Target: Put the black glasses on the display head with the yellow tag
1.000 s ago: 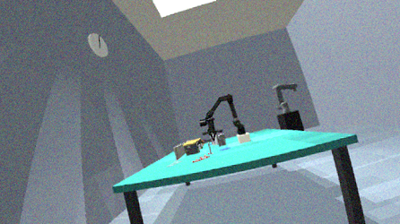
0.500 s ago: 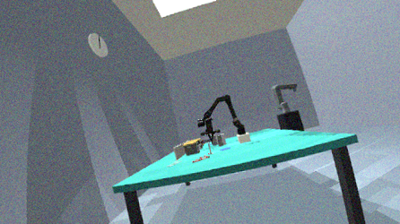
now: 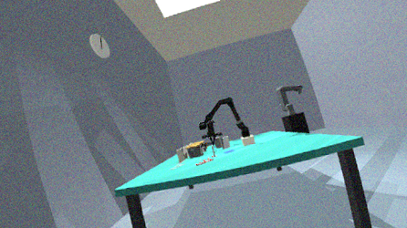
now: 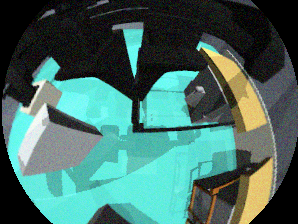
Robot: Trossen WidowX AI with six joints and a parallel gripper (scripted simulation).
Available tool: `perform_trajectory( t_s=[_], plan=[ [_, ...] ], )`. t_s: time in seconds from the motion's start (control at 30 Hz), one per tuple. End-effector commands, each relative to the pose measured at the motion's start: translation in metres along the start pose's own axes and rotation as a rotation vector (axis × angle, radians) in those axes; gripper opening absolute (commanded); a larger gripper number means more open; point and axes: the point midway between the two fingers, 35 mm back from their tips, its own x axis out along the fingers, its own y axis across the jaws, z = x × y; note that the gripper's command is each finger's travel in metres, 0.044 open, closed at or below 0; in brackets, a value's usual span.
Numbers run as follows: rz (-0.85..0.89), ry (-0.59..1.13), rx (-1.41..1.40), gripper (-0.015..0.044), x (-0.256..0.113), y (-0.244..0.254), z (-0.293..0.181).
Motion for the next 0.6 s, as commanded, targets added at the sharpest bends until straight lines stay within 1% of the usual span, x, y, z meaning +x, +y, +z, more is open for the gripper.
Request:
perform_trajectory(
  t_s=[0.0, 0.57],
  plan=[
    [-0.003, -0.003, 0.004, 0.0000, 0.001, 0.007, 0.001],
    [-0.001, -0.003, 0.004, 0.0000, 0.001, 0.029, 0.001]
  ],
)
